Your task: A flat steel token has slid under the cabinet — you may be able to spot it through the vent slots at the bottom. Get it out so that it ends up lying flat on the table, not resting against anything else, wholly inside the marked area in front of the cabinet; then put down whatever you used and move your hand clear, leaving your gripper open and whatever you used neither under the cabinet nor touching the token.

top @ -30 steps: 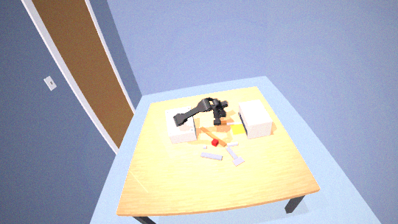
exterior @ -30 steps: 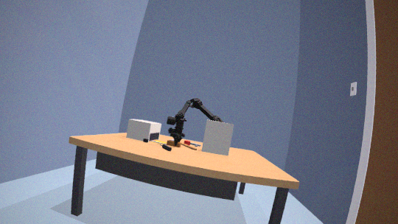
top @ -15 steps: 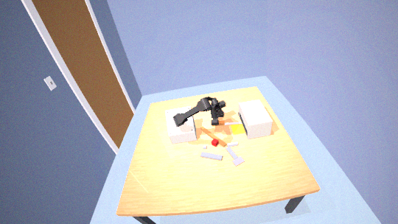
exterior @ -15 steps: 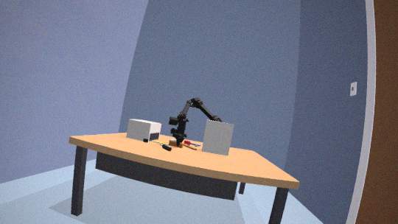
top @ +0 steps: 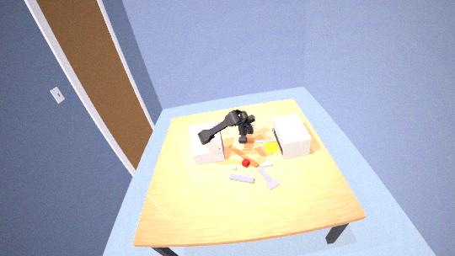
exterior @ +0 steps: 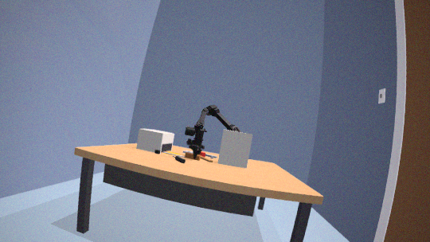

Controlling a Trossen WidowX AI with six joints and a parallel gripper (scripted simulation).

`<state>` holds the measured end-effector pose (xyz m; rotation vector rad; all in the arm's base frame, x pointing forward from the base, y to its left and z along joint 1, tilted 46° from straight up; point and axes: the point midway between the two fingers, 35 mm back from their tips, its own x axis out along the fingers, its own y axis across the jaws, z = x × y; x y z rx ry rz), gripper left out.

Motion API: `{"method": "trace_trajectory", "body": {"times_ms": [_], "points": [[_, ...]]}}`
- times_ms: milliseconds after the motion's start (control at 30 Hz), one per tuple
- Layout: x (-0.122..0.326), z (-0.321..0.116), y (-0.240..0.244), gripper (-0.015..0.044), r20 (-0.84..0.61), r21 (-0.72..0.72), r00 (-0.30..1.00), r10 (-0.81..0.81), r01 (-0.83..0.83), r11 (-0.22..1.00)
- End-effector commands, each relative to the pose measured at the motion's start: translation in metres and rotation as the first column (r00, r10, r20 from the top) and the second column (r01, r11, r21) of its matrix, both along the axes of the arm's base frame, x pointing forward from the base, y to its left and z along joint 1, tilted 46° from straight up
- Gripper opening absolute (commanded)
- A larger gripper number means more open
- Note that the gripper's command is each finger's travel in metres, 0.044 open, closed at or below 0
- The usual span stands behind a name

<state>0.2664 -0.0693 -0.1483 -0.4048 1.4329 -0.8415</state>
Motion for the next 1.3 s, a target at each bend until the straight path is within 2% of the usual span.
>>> {"method": "trace_trajectory", "body": {"times_ms": [0,833,1267], "points": [[-0.01,-0.002,0.001,0.0,-0.006,0.001,1.0,-0.003,0.003,1.0],[-0.047,-0.009,0.013,0.0,-0.008,0.002,1.0,-0.003,0.004,1.0],[-0.045,-0.009,0.017,0.0,-0.006,0.002,1.0,-0.003,0.003,1.0]]}}
